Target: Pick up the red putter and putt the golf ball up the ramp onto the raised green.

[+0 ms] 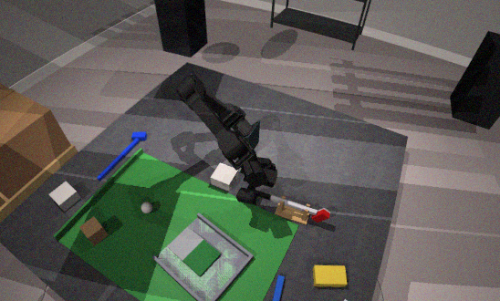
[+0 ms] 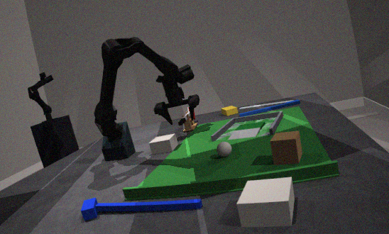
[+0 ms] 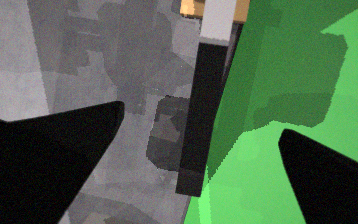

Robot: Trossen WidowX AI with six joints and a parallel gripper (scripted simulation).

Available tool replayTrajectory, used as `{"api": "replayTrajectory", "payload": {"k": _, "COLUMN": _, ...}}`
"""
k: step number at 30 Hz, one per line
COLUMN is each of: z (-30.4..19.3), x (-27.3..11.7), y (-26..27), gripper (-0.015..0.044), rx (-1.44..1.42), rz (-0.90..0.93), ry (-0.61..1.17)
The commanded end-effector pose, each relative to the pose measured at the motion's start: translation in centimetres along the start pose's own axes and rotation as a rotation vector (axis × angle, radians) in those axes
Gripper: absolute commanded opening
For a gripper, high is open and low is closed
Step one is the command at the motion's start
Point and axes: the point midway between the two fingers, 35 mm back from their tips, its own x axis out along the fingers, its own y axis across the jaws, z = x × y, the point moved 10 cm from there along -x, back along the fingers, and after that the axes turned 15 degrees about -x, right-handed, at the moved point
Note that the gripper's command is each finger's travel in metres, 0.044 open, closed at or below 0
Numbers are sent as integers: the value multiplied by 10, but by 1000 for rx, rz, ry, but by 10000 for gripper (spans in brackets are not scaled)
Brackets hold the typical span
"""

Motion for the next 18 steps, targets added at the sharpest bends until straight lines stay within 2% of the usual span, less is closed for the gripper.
{"api": "replayTrajectory", "payload": {"k": 1, "z": -2, "x": 7, "y": 2, "gripper": 440, "rx": -6, "rz": 1, "ry": 5}}
{"api": "replayTrajectory", "payload": {"k": 18, "z": -7, "x": 28, "y": 3, "gripper": 440, "rx": -6, "rz": 1, "ry": 6}}
